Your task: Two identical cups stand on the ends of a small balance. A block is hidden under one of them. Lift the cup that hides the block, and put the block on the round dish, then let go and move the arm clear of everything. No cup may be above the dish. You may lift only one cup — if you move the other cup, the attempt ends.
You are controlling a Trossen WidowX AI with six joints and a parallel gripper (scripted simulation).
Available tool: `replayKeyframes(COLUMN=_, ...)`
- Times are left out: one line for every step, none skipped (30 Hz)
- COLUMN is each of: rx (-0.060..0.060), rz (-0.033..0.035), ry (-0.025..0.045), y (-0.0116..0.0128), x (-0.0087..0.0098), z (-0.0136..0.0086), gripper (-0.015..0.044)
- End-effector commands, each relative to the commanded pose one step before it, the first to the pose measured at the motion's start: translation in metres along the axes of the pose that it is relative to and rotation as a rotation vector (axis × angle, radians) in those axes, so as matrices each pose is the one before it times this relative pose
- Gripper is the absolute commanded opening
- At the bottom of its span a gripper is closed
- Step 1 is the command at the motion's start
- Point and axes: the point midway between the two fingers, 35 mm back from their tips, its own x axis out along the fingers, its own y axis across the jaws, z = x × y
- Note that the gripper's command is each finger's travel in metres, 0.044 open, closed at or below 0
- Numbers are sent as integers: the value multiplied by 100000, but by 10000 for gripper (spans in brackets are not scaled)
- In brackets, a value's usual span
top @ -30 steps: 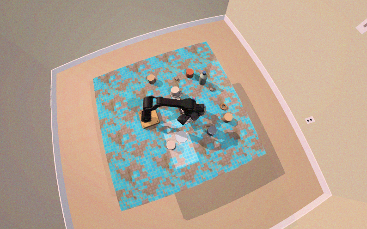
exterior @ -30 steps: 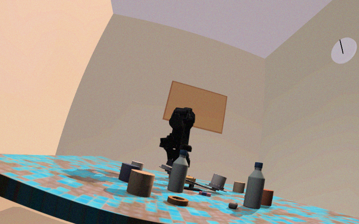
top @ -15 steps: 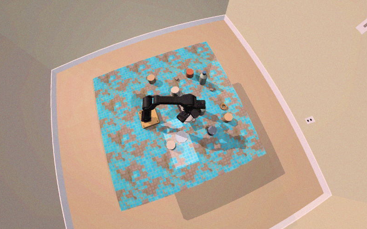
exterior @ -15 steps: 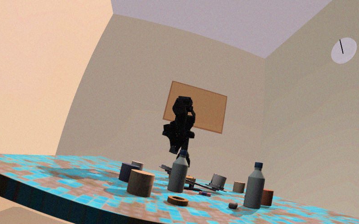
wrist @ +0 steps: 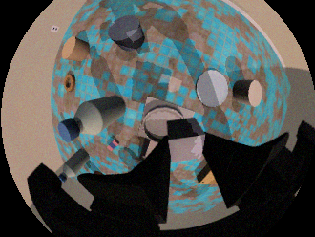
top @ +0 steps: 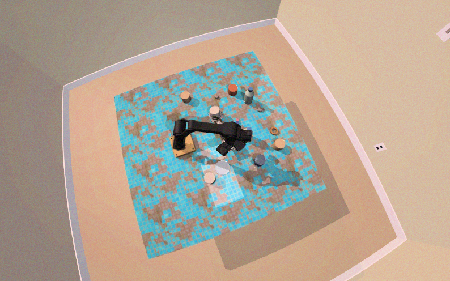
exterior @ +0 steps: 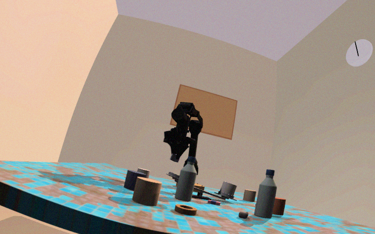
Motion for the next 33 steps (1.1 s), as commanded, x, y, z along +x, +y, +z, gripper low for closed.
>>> replayKeyframes(rx=-200, rz=-572, ry=-798, y=-1975, x=1186, z=1140, gripper=0)
replayKeyframes(rx=25, rz=-39, ry=29, y=-444, x=326, z=230, gripper=0)
replayKeyframes(rx=25, rz=-38, ry=28, y=-450, x=325, z=219, gripper=0)
replayKeyframes(rx=25, rz=-37, ry=28, y=-455, x=325, z=209, gripper=0)
replayKeyframes(rx=25, rz=-37, ry=28, y=-460, x=325, z=199, gripper=0)
replayKeyframes(rx=25, rz=-36, ry=28, y=-464, x=324, z=188, gripper=0)
replayKeyframes(rx=25, rz=-36, ry=28, y=-469, x=324, z=178, gripper=0)
replayKeyframes(rx=25, rz=-35, ry=28, y=-472, x=323, z=167, gripper=0)
replayKeyframes(rx=25, rz=-34, ry=28, y=-476, x=323, z=156, gripper=0)
replayKeyframes(rx=25, rz=-34, ry=28, y=-480, x=322, z=145, gripper=0)
replayKeyframes(rx=25, rz=-33, ry=27, y=-483, x=321, z=134, gripper=0)
replayKeyframes(rx=25, rz=-33, ry=27, y=-486, x=320, z=123, gripper=0)
replayKeyframes(rx=25, rz=-32, ry=27, y=-489, x=320, z=112, gripper=0)
replayKeyframes(rx=25, rz=-31, ry=27, y=-491, x=319, z=101, gripper=0)
replayKeyframes(rx=25, rz=-31, ry=27, y=-493, x=318, z=90, gripper=0)
replayKeyframes(rx=25, rz=-30, ry=26, y=-495, x=317, z=78, gripper=0)
replayKeyframes(rx=25, rz=-30, ry=26, y=-496, x=316, z=67, gripper=0)
replayKeyframes(rx=25, rz=-29, ry=26, y=-497, x=314, z=55, gripper=0)
replayKeyframes(rx=25, rz=-29, ry=26, y=-499, x=314, z=44, gripper=0)
replayKeyframes(rx=25, rz=-28, ry=25, y=-499, x=312, z=32, gripper=0)
replayKeyframes(rx=25, rz=-28, ry=25, y=-499, x=311, z=21, gripper=0)
replayKeyframes(rx=20, rz=-22, ry=20, y=-407, x=253, z=8, gripper=0)
replayKeyframes(rx=12, rz=-13, ry=12, y=-244, x=151, z=1, gripper=0)
replayKeyframes(rx=4, rz=-4, ry=4, y=-81, x=50, z=0, gripper=0)
replayKeyframes(rx=0, rz=0, ry=0, y=0, x=0, z=0, gripper=0)
replayKeyframes(rx=0, rz=0, ry=0, y=2, x=100, z=7, gripper=0)
replayKeyframes(rx=0, rz=0, ry=-1, y=3, x=182, z=11, gripper=0)
replayKeyframes(rx=0, rz=0, ry=-1, y=4, x=271, z=15, gripper=0)
replayKeyframes(rx=0, rz=-1, ry=0, y=4, x=371, z=16, gripper=0)
replayKeyframes(rx=0, rz=-1, ry=0, y=3, x=412, z=12, gripper=0)
replayKeyframes(rx=0, rz=-1, ry=1, y=2, x=459, z=7, gripper=0)
replayKeyframes(rx=0, rz=-1, ry=1, y=0, x=507, z=-1, gripper=0)
replayKeyframes(rx=0, rz=-2, ry=2, y=-3, x=538, z=-11, gripper=0)
